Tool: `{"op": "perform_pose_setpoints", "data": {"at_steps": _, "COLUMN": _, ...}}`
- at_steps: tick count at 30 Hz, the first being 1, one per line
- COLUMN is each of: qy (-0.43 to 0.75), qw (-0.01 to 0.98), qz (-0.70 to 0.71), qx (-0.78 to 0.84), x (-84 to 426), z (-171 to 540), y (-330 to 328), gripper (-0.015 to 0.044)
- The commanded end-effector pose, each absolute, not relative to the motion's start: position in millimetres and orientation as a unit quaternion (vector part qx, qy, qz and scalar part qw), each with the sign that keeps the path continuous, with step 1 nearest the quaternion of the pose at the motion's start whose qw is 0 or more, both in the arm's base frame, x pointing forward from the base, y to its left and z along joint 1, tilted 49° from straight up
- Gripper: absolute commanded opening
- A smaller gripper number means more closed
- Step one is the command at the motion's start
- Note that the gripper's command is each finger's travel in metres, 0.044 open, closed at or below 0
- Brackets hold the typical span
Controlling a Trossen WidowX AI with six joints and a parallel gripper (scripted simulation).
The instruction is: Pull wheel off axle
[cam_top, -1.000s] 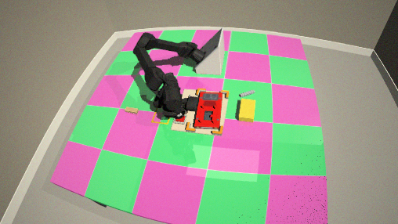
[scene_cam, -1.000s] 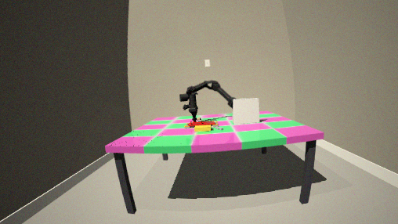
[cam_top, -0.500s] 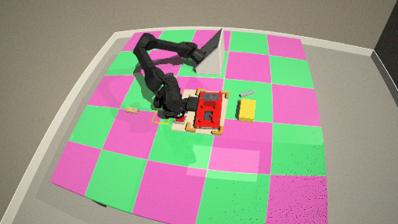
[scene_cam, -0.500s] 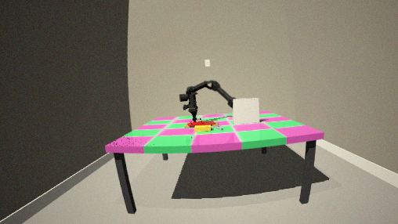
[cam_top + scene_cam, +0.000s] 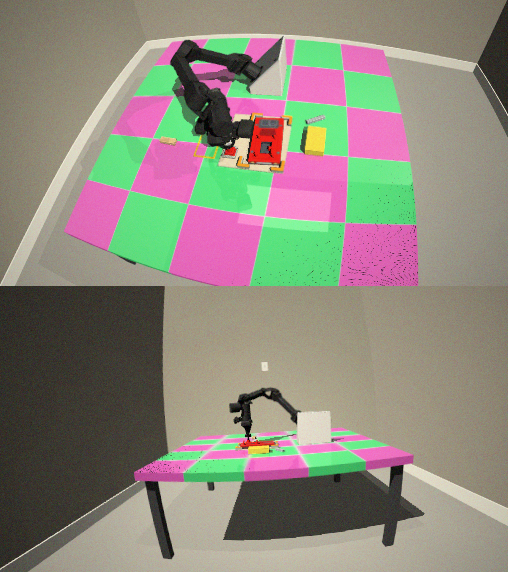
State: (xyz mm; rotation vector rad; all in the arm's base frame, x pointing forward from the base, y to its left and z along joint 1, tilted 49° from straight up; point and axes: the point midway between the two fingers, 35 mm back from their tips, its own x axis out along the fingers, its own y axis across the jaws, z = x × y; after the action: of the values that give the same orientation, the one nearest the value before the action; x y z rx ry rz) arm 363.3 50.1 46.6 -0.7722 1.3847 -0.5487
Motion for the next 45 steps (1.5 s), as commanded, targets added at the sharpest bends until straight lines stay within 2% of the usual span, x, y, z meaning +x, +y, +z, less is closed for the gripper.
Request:
{"op": "perform_pose_setpoints", "data": {"at_steps": 1, "qy": 0.610, "qw": 0.674, "qz": -0.241, "qx": -0.338, "x": 364, "z": 52, "y": 56, "gripper": 0.0000}}
{"op": "perform_pose_setpoints", "data": {"at_steps": 33, "qy": 0.610, "qw": 0.674, "qz": -0.240, "qx": -0.339, "x": 362, "z": 58, "y": 63, "gripper": 0.0000}}
{"op": "perform_pose_setpoints", "data": {"at_steps": 45, "qy": 0.611, "qw": 0.674, "qz": -0.240, "qx": -0.339, "x": 354, "z": 80, "y": 87, "gripper": 0.0000}}
